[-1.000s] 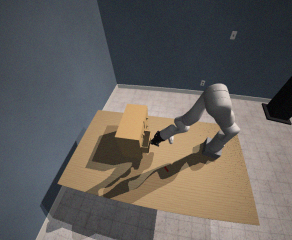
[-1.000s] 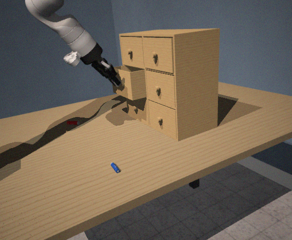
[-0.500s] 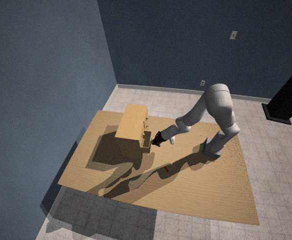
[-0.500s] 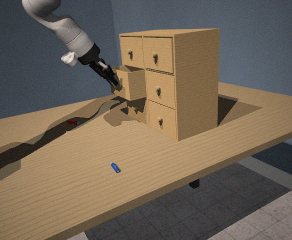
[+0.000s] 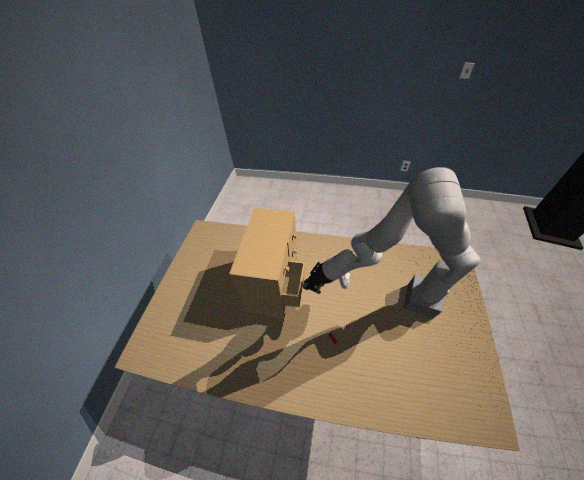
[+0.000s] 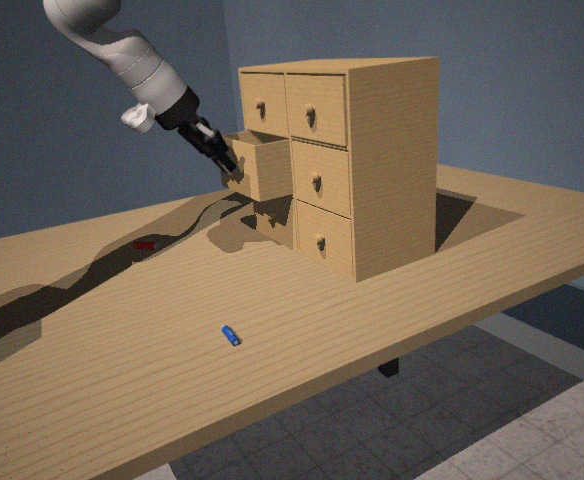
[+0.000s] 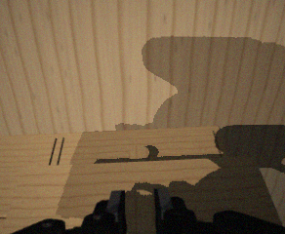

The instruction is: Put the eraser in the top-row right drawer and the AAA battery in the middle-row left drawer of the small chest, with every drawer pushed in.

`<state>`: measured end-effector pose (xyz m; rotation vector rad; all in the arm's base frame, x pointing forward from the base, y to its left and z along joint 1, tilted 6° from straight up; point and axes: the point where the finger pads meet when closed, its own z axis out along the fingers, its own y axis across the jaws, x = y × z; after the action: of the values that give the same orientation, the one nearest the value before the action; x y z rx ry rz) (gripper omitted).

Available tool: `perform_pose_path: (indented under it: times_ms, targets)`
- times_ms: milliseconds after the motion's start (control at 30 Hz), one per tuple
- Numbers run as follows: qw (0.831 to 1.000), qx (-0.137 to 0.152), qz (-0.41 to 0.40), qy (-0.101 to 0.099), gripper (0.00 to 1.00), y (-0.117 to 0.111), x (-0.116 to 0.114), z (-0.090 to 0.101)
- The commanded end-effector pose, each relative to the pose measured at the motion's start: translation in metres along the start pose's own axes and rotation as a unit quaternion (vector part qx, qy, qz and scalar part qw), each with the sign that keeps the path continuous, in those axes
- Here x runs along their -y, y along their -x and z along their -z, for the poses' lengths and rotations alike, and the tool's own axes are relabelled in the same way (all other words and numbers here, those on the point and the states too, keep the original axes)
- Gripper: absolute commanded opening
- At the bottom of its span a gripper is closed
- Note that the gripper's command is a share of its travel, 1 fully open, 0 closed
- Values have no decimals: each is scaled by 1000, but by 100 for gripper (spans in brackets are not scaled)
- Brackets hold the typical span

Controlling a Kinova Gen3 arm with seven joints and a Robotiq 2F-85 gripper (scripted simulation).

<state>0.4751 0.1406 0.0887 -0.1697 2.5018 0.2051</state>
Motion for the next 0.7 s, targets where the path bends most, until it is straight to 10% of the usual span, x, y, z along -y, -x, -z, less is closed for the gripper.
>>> perform_pose_path:
  times_ms: [0, 667]
  targets:
    - [1000, 0, 0, 0, 13, 0, 0, 0]
    - [1000, 0, 0, 0, 33, -1, 0, 0]
